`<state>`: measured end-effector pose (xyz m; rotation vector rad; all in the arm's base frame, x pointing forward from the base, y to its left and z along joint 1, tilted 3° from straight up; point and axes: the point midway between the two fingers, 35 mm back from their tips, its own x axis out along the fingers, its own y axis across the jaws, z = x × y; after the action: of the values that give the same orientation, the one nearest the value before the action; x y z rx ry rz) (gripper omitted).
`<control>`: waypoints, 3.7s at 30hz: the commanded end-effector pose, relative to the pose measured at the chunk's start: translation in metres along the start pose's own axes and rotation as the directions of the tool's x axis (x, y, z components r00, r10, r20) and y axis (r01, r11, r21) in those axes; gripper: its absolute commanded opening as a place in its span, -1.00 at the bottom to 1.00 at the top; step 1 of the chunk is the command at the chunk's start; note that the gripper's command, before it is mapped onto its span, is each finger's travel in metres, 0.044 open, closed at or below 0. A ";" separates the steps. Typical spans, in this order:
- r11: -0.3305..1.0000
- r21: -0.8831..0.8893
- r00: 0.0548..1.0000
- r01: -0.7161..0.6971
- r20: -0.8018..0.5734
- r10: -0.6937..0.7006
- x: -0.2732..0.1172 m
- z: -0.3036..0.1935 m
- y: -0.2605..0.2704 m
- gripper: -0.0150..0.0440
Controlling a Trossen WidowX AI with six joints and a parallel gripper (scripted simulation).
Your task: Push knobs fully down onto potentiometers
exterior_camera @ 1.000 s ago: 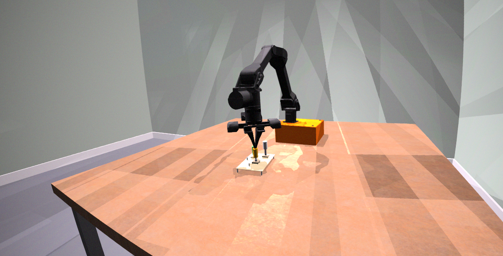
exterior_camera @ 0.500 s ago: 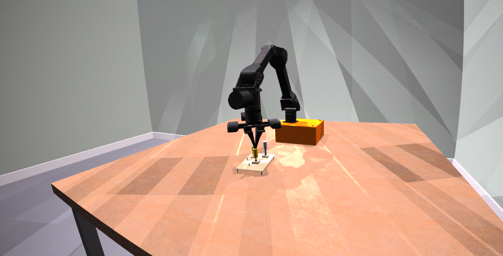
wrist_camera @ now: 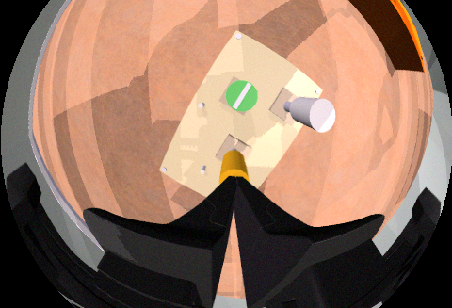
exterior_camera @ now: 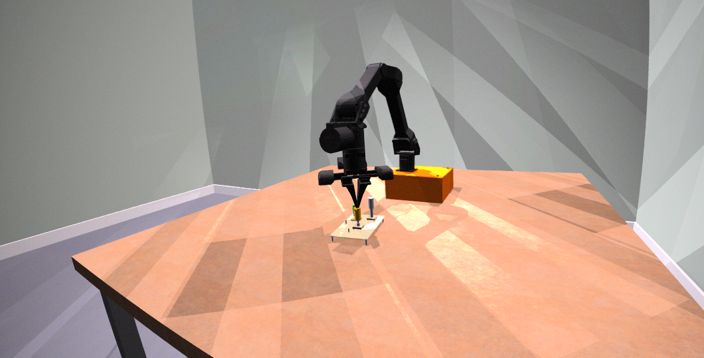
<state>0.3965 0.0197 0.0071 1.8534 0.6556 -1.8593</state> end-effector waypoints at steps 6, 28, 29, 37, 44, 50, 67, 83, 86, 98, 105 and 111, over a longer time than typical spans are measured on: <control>1.000 0.005 1.000 0.001 0.004 -0.001 0.014 -0.001 0.001 -0.49; 1.000 0.005 1.000 0.001 0.004 -0.001 0.017 -0.001 0.001 -0.49; 1.000 0.005 1.000 0.001 0.004 -0.001 0.018 -0.001 0.001 -0.49; 1.000 0.005 1.000 0.001 0.004 -0.001 0.019 -0.001 0.001 -0.49; 1.000 0.005 1.000 0.001 0.004 -0.001 0.021 -0.001 0.001 -0.49; 1.000 0.005 1.000 0.001 0.004 -0.001 0.021 -0.001 0.001 -0.49; 1.000 0.005 1.000 0.001 0.004 -0.001 0.024 -0.001 0.001 -0.49; 1.000 0.005 1.000 0.001 0.004 -0.001 0.027 -0.001 0.001 -0.49; 1.000 0.005 1.000 0.001 0.004 -0.001 0.027 -0.001 0.001 -0.49; 1.000 0.005 1.000 0.001 0.004 -0.001 0.029 -0.001 0.001 -0.49; 1.000 0.005 1.000 0.001 0.004 -0.001 0.032 -0.001 0.001 -0.49; 1.000 0.005 1.000 0.001 0.004 -0.001 0.032 -0.001 0.001 -0.49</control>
<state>0.3951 0.0197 0.0001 1.8634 0.6510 -1.8474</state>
